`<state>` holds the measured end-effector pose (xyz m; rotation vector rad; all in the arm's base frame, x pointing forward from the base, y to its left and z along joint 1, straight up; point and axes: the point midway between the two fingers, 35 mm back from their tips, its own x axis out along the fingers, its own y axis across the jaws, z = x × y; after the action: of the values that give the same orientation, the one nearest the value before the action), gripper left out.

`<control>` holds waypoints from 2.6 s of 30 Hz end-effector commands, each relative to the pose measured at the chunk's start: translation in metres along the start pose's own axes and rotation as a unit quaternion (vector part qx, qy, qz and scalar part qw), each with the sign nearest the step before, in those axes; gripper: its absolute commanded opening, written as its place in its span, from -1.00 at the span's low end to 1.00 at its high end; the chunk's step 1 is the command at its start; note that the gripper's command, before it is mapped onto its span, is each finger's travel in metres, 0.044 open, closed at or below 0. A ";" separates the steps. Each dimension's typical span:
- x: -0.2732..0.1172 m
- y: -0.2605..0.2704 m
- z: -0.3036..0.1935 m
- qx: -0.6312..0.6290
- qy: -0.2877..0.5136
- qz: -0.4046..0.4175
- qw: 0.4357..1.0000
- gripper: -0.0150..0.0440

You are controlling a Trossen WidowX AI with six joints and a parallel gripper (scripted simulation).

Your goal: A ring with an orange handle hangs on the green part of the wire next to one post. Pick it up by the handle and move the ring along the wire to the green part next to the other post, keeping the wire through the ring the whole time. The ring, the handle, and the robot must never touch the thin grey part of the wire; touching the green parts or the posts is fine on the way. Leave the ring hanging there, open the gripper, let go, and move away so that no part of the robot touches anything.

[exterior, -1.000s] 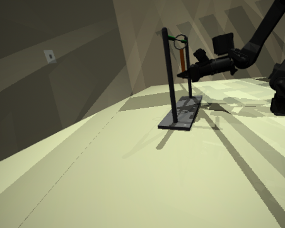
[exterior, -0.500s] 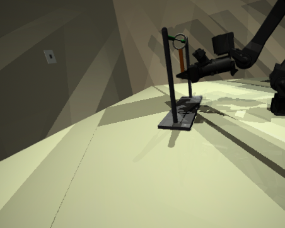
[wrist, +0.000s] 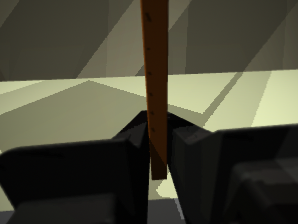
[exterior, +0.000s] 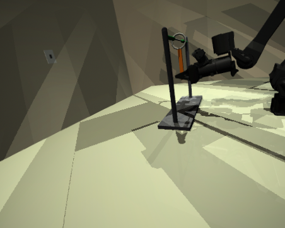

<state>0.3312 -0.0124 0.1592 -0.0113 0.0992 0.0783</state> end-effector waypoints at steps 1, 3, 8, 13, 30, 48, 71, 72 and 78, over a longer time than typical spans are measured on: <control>-0.001 0.005 0.004 0.002 -0.006 0.000 1.000 -1.00; -0.001 0.007 0.004 0.002 -0.006 0.000 1.000 -1.00; -0.001 0.012 0.004 0.002 -0.005 0.001 1.000 -1.00; 0.000 0.017 0.004 0.003 -0.005 0.002 1.000 -1.00; 0.000 0.034 0.004 0.003 -0.004 0.005 1.000 -1.00; 0.001 0.052 0.004 0.004 -0.003 0.010 1.000 -1.00; 0.001 0.075 0.005 0.004 -0.002 0.016 1.000 -1.00; 0.001 0.076 0.005 0.004 -0.002 0.017 1.000 -1.00; 0.002 0.082 0.005 0.005 -0.002 0.019 1.000 -1.00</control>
<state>0.3263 0.0656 0.1635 -0.0065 0.0945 0.1149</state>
